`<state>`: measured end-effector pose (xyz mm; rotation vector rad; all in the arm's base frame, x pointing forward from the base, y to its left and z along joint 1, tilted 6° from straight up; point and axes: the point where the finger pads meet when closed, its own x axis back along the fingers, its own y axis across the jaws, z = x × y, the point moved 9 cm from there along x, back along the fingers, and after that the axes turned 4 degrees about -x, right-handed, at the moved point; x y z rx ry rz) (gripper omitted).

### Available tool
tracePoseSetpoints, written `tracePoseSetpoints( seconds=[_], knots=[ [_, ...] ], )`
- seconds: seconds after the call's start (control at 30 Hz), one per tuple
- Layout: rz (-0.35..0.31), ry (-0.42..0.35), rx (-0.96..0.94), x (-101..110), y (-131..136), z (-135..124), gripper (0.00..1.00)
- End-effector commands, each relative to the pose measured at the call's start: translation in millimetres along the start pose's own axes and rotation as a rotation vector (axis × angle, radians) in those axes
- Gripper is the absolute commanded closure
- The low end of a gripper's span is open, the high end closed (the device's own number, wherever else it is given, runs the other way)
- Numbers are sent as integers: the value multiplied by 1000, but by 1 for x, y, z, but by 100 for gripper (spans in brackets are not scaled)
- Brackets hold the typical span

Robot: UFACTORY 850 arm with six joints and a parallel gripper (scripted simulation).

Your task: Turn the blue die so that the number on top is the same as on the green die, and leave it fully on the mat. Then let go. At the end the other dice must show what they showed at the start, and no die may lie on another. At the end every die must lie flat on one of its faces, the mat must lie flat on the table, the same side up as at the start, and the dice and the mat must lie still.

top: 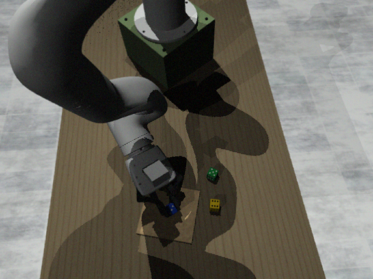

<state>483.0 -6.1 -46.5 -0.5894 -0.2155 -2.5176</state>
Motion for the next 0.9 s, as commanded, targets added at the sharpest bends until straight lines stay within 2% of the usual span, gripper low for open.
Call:
tracePoseSetpoints(
  seconds=[0.0,0.87],
  knots=[
    [0,1,1,0,0,0,79],
    [0,1,1,-5,1,-9,79]
  ],
)
